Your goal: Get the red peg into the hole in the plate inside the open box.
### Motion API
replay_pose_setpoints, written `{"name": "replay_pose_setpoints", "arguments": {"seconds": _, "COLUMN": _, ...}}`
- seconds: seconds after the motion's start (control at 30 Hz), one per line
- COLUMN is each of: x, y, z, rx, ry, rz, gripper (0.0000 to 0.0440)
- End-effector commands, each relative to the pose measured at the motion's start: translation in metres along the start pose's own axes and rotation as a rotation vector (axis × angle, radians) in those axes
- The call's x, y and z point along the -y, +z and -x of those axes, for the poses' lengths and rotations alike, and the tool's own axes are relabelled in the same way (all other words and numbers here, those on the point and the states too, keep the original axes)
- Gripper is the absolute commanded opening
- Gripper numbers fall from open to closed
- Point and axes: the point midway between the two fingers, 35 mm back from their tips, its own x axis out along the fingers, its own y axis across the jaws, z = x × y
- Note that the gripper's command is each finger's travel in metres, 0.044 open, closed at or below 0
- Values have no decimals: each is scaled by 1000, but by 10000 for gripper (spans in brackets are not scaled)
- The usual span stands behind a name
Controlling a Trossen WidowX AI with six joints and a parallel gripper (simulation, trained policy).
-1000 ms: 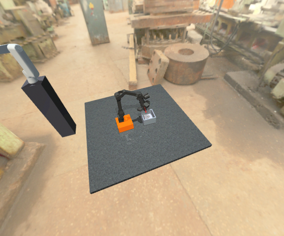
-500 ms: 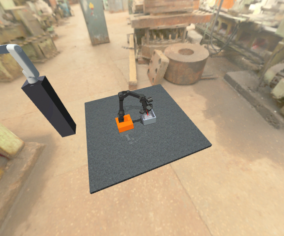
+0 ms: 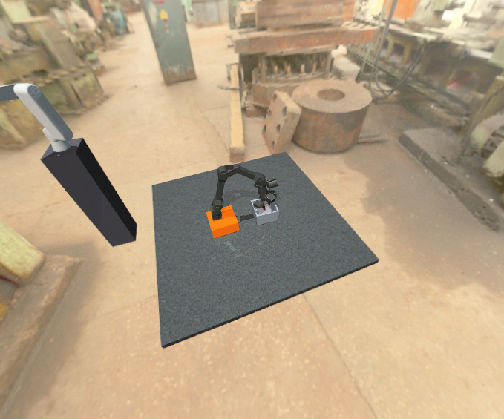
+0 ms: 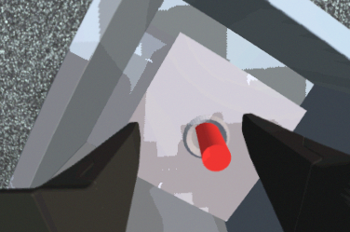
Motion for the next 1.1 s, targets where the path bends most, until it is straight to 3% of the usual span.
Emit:
{"name": "replay_pose_setpoints", "arguments": {"seconds": 0.0, "x": -4, "y": 9, "z": 0, "rx": 8, "ry": 0, "rz": 12, "gripper": 303}}
{"name": "replay_pose_setpoints", "arguments": {"seconds": 0.23, "x": -15, "y": 33, "z": -1, "rx": 46, "ry": 15, "rz": 19, "gripper": 440}}
{"name": "replay_pose_setpoints", "arguments": {"seconds": 0.63, "x": -20, "y": 82, "z": 8, "rx": 159, "ry": 59, "rz": -23, "gripper": 440}}
{"name": "replay_pose_setpoints", "arguments": {"seconds": 1.07, "x": -20, "y": 84, "z": 9, "rx": 165, "ry": 61, "rz": -26, "gripper": 440}}
